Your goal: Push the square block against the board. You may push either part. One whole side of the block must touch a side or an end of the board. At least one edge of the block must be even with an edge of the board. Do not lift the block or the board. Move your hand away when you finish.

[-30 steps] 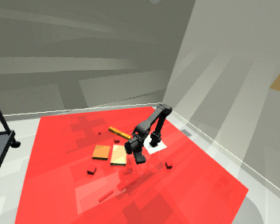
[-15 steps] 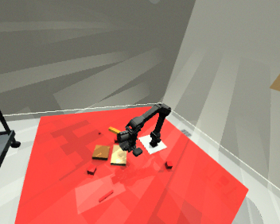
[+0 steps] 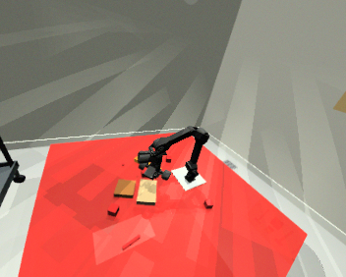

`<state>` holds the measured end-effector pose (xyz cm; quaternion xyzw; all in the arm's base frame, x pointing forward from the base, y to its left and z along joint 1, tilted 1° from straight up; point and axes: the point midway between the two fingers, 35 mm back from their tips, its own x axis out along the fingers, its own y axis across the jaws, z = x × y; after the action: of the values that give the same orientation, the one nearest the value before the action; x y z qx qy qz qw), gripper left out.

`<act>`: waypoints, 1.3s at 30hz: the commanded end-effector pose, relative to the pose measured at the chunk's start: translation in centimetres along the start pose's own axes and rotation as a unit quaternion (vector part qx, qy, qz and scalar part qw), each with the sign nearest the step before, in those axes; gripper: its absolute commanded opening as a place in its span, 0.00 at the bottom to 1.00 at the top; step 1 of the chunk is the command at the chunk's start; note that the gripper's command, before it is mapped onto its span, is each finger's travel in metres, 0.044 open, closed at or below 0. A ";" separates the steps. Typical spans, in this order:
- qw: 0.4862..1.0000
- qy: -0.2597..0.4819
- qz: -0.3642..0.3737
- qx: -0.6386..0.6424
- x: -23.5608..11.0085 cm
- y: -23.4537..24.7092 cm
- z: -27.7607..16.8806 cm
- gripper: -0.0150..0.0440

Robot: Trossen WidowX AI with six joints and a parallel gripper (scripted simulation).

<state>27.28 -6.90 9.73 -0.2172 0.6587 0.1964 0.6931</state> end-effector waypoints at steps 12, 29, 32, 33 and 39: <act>0.980 0.002 0.001 -0.200 -0.1 -4.3 -4.1 0.25; 0.980 0.002 0.001 -0.200 5.4 -4.3 -4.0 0.25; 0.980 0.002 0.001 -0.200 5.4 -4.2 -3.7 0.25; 0.980 0.001 0.001 -0.200 5.4 -4.1 -3.6 0.25; 0.980 0.001 0.001 -0.200 5.4 -3.8 -2.8 0.25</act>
<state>27.10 -12.15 4.63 -0.3542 0.6059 0.3239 0.6344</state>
